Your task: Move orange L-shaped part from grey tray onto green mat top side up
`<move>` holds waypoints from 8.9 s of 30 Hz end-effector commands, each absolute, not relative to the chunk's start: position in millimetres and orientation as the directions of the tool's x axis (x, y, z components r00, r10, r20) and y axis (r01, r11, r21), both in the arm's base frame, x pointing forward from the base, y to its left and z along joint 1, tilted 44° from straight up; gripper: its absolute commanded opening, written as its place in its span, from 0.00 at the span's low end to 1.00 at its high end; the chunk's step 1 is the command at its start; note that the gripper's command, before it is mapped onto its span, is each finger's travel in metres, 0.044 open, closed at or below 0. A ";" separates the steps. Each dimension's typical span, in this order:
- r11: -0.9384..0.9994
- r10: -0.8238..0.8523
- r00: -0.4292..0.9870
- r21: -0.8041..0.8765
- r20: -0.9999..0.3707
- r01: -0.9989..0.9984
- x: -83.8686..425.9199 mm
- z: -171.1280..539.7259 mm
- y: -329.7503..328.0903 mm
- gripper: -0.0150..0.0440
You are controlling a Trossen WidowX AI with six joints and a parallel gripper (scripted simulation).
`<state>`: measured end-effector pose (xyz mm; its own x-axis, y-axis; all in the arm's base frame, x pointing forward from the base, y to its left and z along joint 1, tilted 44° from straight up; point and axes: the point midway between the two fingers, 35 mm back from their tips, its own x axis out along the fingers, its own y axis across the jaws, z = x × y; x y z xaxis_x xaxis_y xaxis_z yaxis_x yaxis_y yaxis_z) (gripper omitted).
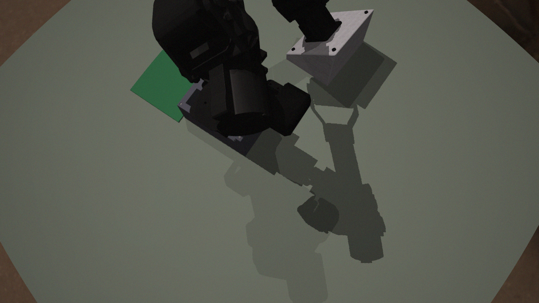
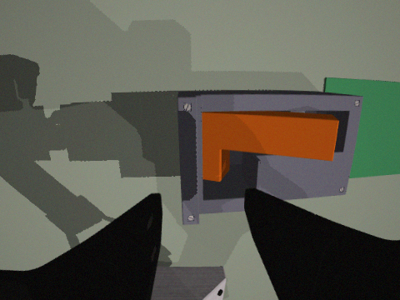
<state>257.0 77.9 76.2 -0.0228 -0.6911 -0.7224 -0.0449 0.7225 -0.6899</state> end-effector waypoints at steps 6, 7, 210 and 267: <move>0.723 -0.691 -0.022 -0.690 -0.723 -0.045 257.2 76.0 77.9 0.56; 0.723 -0.691 -0.022 -0.690 -0.723 -0.045 257.2 76.0 77.9 0.56; 0.016 -0.694 -0.021 -0.044 -0.720 0.999 269.3 74.0 -29.4 0.73; 0.016 -0.692 -0.022 -0.046 -0.722 0.999 270.7 112.1 8.1 0.25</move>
<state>270.3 1.5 108.4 -0.0257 -0.6968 -0.7168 0.9987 0.0129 -0.0483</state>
